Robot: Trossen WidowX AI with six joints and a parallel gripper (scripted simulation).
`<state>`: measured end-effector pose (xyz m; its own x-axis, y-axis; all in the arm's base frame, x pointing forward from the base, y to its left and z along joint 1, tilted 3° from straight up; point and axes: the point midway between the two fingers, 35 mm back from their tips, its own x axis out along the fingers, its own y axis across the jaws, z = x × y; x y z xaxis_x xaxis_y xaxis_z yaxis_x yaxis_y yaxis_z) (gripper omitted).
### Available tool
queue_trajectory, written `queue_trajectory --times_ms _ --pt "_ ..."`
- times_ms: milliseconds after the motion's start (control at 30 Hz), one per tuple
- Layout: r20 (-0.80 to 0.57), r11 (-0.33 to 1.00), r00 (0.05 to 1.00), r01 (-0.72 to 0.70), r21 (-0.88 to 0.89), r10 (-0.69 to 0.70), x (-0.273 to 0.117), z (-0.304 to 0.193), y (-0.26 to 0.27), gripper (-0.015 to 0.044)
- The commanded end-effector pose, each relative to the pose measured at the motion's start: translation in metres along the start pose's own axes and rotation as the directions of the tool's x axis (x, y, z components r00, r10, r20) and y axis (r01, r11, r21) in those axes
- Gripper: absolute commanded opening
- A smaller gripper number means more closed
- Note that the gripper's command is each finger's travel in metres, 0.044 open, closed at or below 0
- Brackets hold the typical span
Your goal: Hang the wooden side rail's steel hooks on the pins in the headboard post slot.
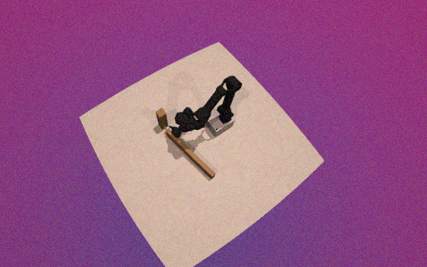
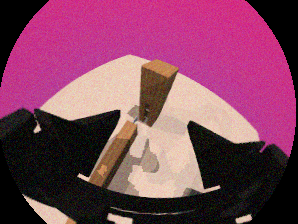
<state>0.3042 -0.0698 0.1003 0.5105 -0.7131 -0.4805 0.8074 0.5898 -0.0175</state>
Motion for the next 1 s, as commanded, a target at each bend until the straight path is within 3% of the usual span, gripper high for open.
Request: queue_trajectory --times_ms 0,733,967 --pt "0.026 0.990 0.999 0.018 0.138 -0.022 -0.001 -0.006 -0.003 0.0440" --pt "0.022 0.992 1.000 0.018 0.124 -0.021 -0.001 -0.006 -0.002 0.0440" --pt "-0.140 0.914 0.990 -0.064 -0.402 0.008 0.006 -0.008 0.018 0.0440"
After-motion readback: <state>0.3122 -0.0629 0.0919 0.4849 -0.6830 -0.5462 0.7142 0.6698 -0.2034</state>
